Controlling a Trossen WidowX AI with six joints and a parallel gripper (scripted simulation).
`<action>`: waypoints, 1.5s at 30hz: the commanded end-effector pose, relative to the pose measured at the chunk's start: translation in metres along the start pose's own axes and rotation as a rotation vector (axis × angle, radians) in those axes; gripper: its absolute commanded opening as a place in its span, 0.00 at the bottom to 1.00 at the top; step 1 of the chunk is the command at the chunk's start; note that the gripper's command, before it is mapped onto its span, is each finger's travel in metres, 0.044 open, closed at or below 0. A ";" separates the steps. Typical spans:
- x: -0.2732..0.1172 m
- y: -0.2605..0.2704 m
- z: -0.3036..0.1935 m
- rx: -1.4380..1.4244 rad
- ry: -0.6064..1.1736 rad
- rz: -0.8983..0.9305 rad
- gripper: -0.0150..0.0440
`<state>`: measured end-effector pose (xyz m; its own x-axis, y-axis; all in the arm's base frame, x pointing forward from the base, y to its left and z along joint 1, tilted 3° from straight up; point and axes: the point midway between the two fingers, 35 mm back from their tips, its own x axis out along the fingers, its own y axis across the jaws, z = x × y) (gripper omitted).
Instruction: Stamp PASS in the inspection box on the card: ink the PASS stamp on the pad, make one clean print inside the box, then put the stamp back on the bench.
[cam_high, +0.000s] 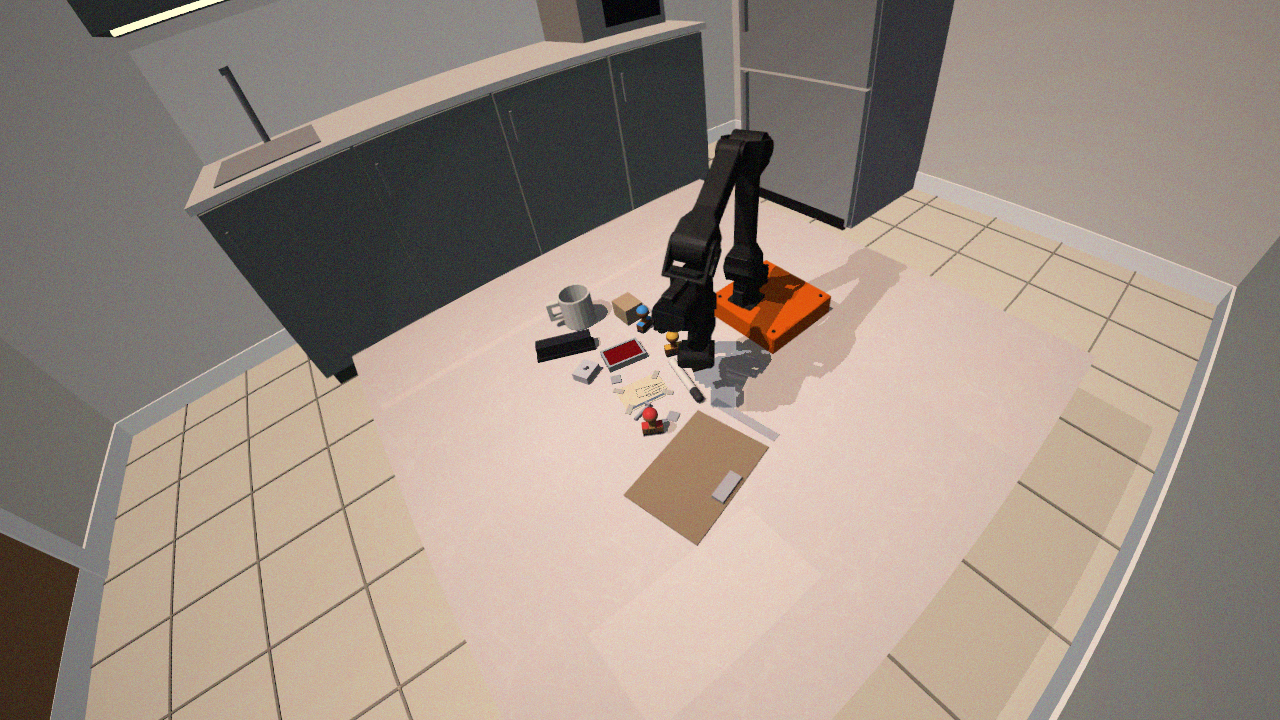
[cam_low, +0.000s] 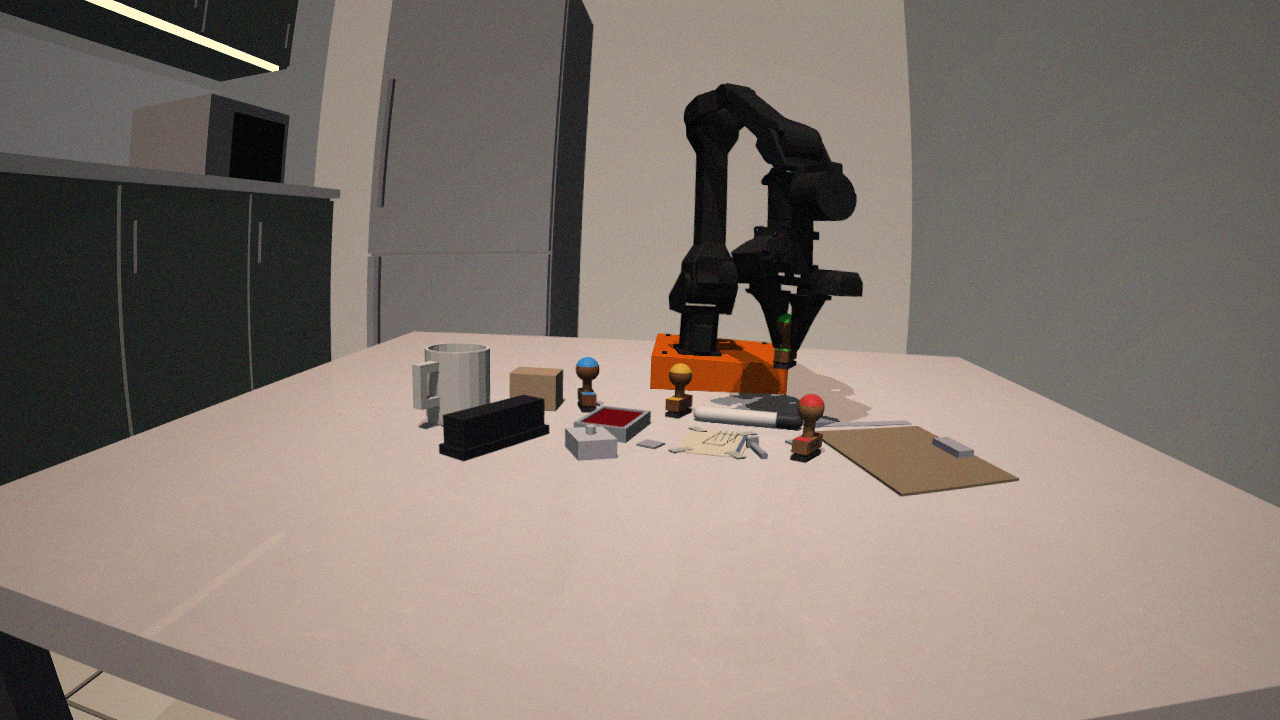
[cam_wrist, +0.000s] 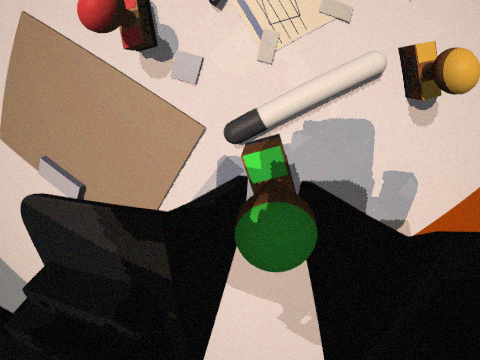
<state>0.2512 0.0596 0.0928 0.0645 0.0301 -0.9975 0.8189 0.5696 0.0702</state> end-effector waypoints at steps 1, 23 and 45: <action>0.000 -0.008 -0.021 0.005 -0.007 0.004 0.25; 0.025 -0.011 -0.033 0.004 -0.006 0.005 0.25; 0.061 -0.013 -0.033 0.004 -0.006 0.004 0.25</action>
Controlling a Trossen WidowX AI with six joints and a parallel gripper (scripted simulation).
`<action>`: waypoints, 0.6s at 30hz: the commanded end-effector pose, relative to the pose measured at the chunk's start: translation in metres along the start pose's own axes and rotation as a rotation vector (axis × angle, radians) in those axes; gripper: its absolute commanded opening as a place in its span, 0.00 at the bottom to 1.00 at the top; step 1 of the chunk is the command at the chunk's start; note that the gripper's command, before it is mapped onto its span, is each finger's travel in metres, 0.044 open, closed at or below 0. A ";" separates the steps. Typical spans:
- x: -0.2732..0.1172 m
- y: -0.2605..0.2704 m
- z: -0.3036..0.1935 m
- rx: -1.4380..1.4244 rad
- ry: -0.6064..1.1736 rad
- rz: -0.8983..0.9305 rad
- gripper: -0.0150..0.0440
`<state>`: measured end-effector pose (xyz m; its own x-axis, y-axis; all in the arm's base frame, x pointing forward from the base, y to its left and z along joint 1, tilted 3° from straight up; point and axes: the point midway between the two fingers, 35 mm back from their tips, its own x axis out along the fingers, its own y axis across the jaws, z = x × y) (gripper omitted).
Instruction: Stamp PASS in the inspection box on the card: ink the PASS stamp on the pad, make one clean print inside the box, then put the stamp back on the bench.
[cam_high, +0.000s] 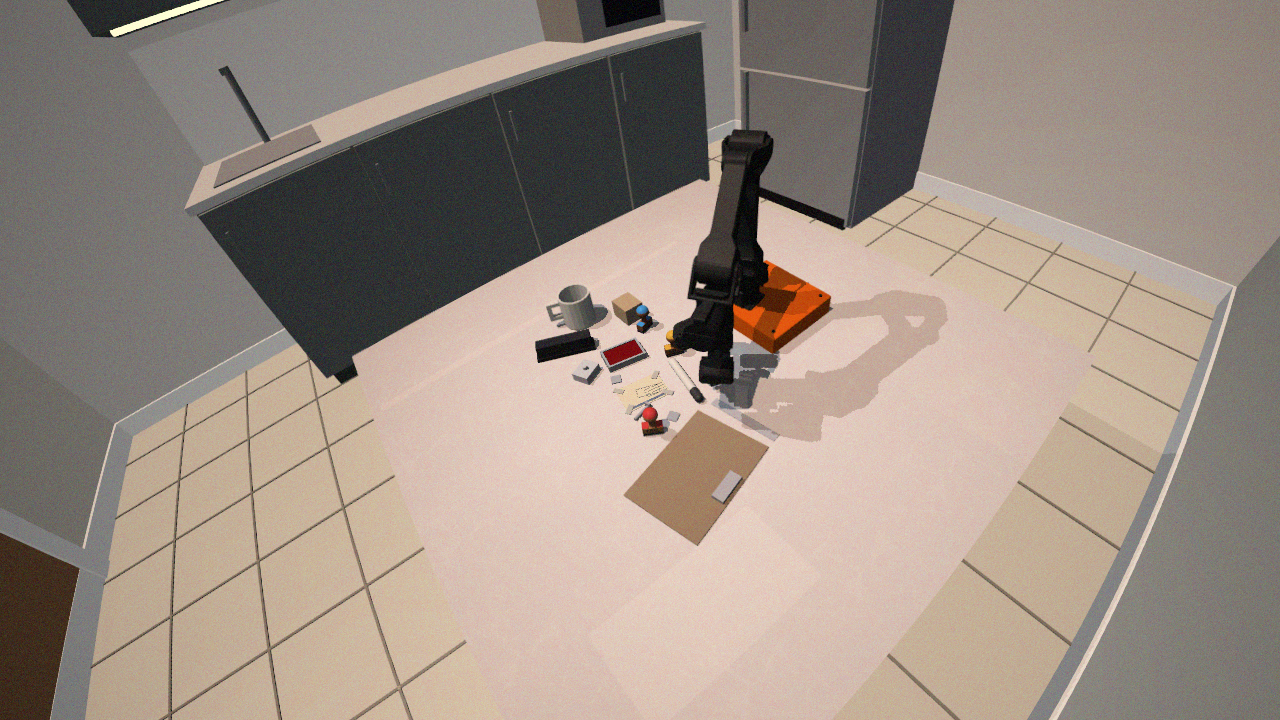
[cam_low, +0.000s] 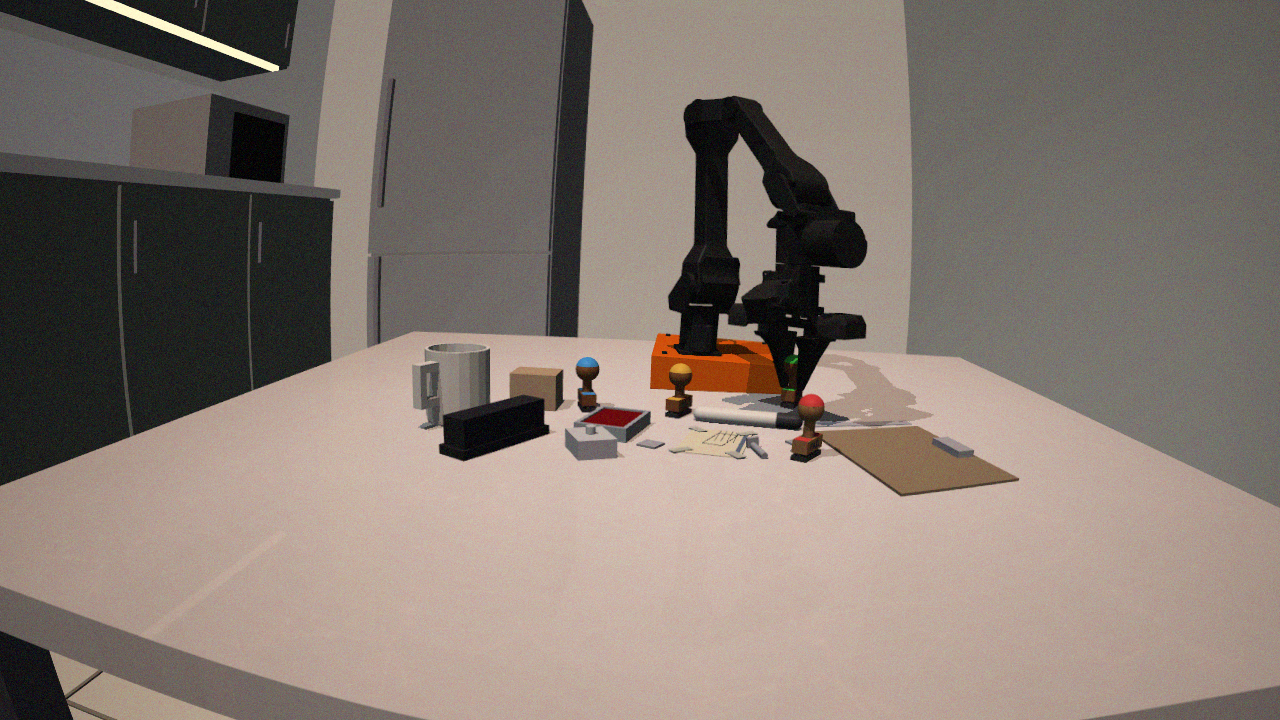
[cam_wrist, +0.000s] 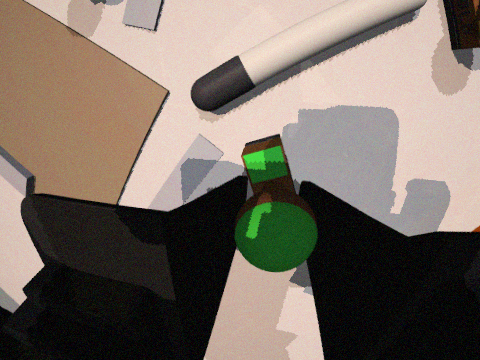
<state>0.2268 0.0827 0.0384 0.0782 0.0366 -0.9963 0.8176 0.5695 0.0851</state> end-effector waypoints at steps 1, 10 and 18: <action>0.009 -0.003 0.000 0.005 -0.003 -0.011 0.25; 0.016 -0.004 0.000 0.005 -0.003 -0.011 0.25; 0.013 -0.002 -0.001 0.000 0.001 -0.003 0.61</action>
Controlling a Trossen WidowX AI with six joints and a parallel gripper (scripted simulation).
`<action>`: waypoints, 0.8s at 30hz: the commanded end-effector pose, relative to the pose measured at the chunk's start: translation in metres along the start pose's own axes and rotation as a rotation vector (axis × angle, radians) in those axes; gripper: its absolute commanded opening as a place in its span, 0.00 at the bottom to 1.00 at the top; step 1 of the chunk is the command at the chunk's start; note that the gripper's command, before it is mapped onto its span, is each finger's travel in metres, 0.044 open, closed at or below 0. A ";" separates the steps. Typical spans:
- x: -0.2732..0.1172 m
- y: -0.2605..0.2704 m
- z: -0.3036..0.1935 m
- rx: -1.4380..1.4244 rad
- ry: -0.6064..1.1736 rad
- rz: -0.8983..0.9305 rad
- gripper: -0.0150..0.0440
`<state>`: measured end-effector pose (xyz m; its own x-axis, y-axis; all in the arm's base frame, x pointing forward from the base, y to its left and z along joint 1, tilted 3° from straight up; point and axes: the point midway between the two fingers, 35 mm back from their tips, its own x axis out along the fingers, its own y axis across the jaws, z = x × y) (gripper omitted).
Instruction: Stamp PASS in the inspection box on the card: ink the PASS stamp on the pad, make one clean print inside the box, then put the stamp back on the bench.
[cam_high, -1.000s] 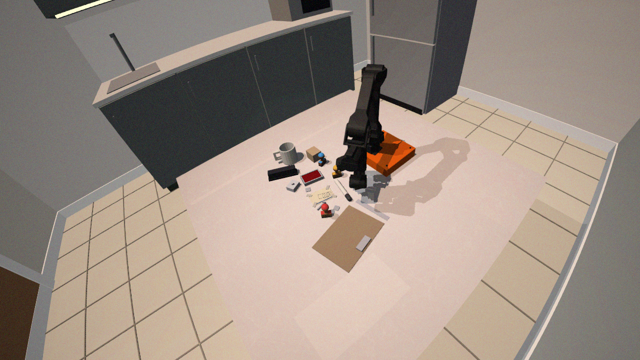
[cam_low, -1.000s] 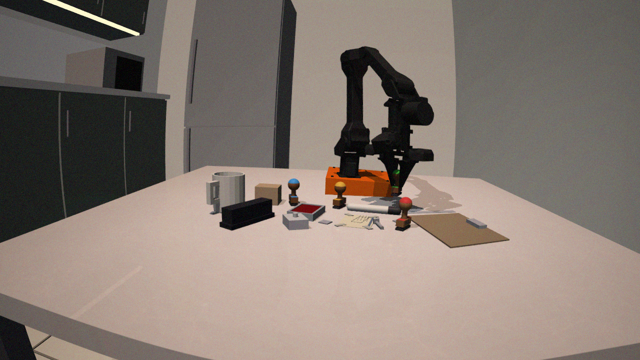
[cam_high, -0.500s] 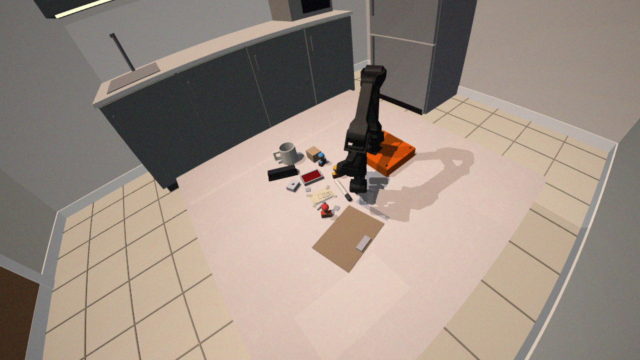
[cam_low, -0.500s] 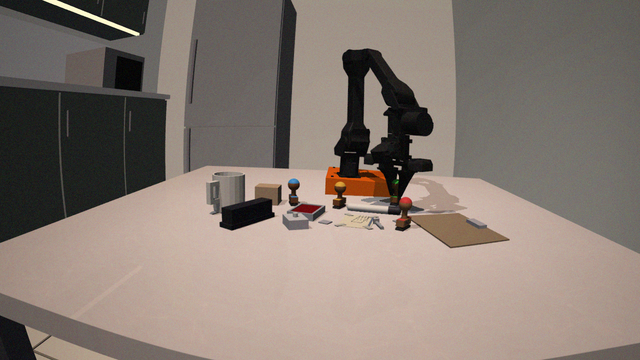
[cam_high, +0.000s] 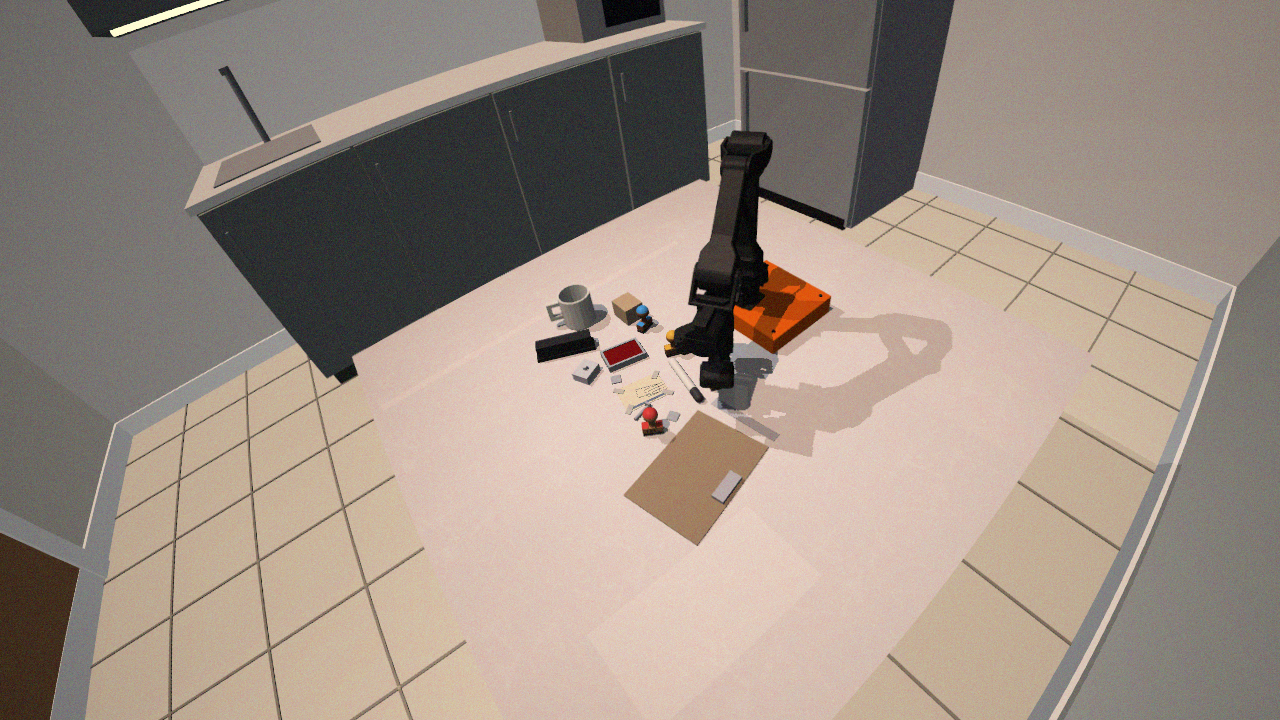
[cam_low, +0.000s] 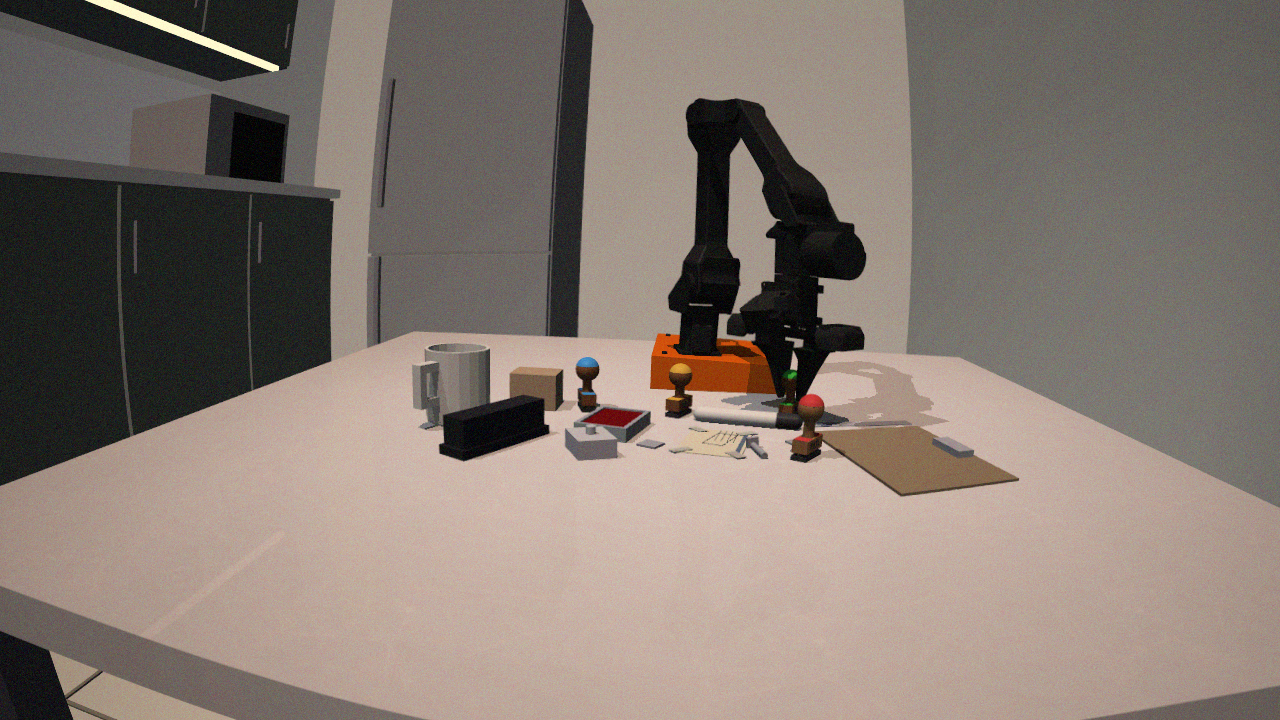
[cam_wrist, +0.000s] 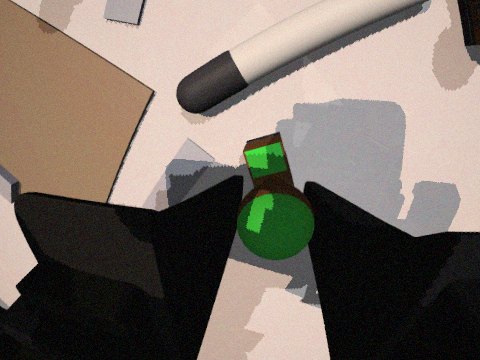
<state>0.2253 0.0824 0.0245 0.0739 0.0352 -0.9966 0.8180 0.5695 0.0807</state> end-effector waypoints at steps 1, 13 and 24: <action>0.000 0.000 0.000 0.000 0.000 0.001 0.65; -0.108 0.003 0.003 0.004 -0.004 -0.005 0.69; -0.118 0.001 0.002 0.005 -0.005 -0.006 0.69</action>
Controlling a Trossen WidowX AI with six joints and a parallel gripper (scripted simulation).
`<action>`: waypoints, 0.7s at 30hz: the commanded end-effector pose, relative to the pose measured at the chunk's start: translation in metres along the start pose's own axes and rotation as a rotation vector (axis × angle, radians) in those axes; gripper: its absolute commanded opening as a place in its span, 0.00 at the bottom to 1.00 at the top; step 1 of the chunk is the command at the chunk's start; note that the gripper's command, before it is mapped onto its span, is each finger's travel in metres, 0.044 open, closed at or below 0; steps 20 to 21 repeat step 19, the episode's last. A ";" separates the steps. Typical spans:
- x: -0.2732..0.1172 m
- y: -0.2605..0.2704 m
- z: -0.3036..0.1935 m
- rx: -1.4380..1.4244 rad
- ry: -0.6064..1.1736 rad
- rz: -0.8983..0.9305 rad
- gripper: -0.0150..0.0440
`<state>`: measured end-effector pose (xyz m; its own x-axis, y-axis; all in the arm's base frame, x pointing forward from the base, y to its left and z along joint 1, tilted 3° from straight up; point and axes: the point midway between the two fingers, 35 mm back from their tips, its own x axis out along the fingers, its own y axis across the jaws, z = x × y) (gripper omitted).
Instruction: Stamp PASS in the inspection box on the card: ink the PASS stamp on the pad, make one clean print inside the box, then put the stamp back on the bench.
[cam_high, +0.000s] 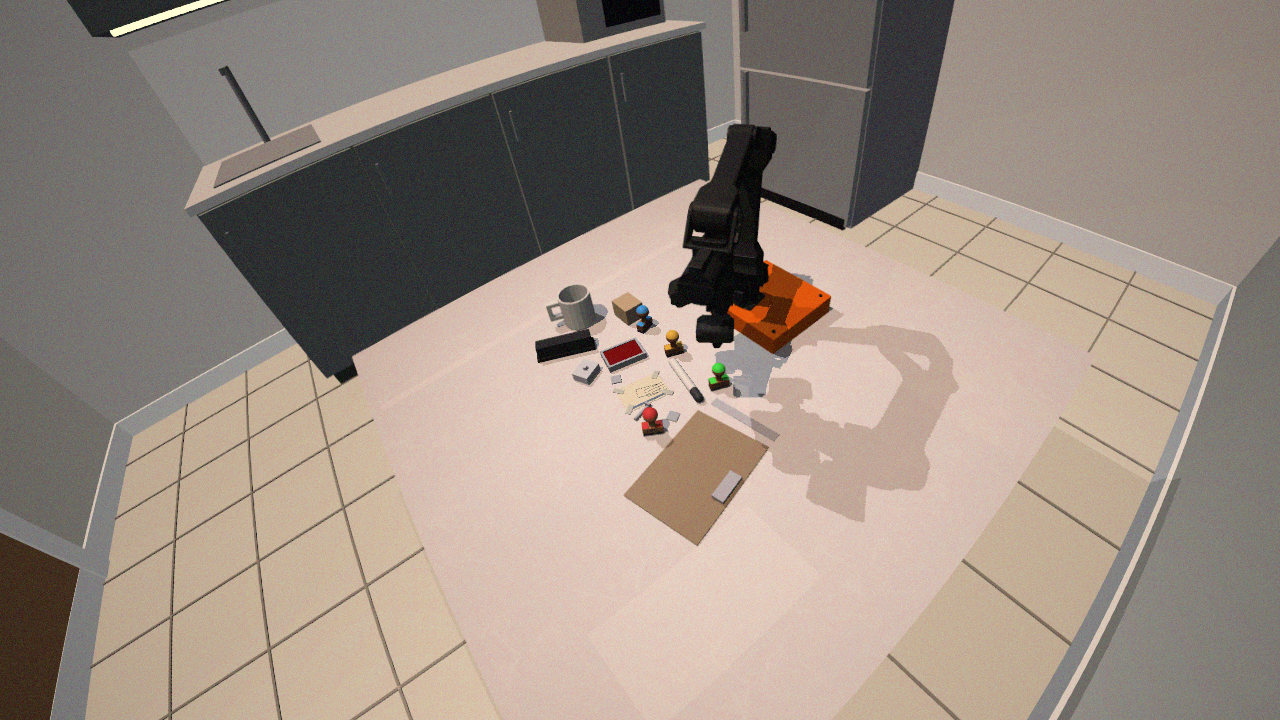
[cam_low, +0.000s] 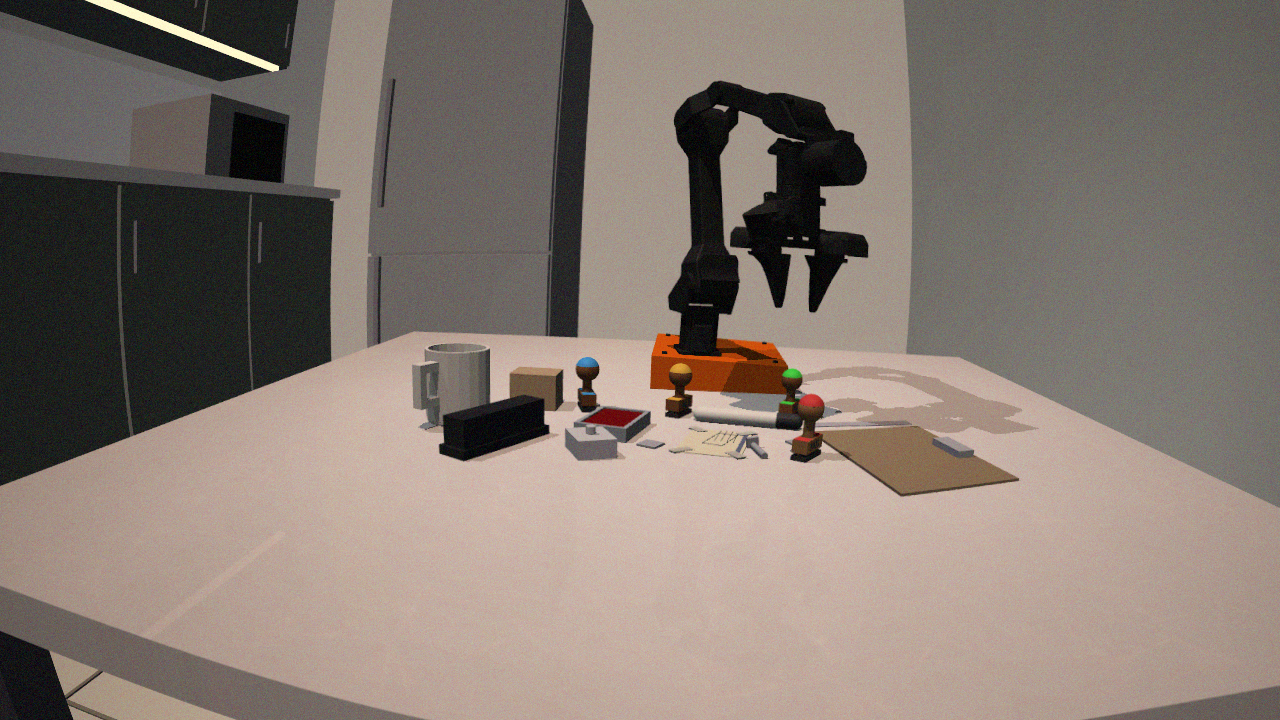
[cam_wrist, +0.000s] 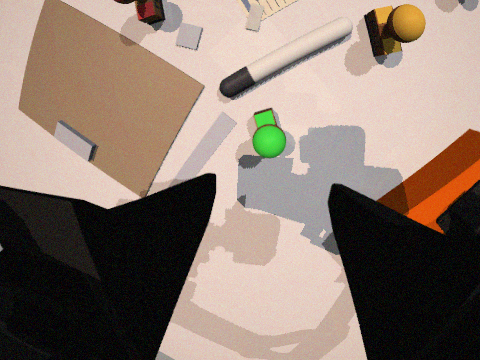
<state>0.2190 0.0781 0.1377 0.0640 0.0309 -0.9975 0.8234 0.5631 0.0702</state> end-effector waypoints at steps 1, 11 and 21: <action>-0.004 0.000 0.001 -0.004 -0.007 0.005 0.69; -0.004 0.000 0.000 0.000 -0.001 0.005 0.69; -0.004 0.000 0.000 0.000 -0.001 0.005 0.69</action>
